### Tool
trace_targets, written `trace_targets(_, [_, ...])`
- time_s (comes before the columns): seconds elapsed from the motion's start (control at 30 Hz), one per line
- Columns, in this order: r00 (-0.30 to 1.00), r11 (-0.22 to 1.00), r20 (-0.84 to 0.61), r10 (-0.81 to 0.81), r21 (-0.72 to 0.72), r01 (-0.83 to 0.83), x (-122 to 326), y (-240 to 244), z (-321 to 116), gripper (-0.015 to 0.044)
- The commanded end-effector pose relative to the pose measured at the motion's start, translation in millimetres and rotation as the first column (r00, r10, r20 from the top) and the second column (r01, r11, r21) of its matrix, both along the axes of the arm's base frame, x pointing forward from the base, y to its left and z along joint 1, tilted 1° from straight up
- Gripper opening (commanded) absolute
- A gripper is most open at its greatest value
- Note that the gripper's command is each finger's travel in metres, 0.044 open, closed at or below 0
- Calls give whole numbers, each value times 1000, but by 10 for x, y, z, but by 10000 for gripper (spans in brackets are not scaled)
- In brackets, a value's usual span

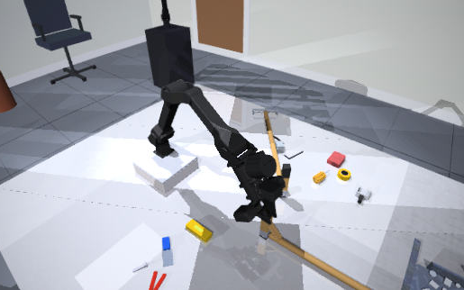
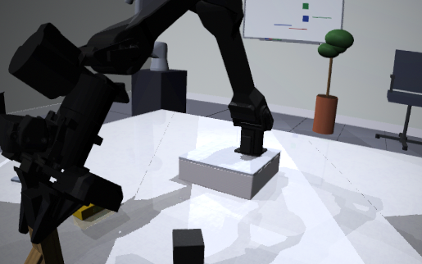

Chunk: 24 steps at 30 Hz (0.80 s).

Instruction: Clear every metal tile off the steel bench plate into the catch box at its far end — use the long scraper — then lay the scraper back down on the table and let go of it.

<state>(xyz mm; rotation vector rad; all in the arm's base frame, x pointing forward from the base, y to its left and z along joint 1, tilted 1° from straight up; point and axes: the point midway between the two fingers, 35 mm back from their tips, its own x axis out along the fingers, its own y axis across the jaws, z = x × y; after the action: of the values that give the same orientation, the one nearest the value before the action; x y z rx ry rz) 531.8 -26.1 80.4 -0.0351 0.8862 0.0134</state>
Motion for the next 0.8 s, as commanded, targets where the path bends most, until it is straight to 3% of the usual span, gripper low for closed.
trace_targets(0.0, [1000,1000,7,-1,0,1,19,-1,10,0])
trace_targets(0.77, [1000,1000,6,-1,0,1,-191,-28,68,0])
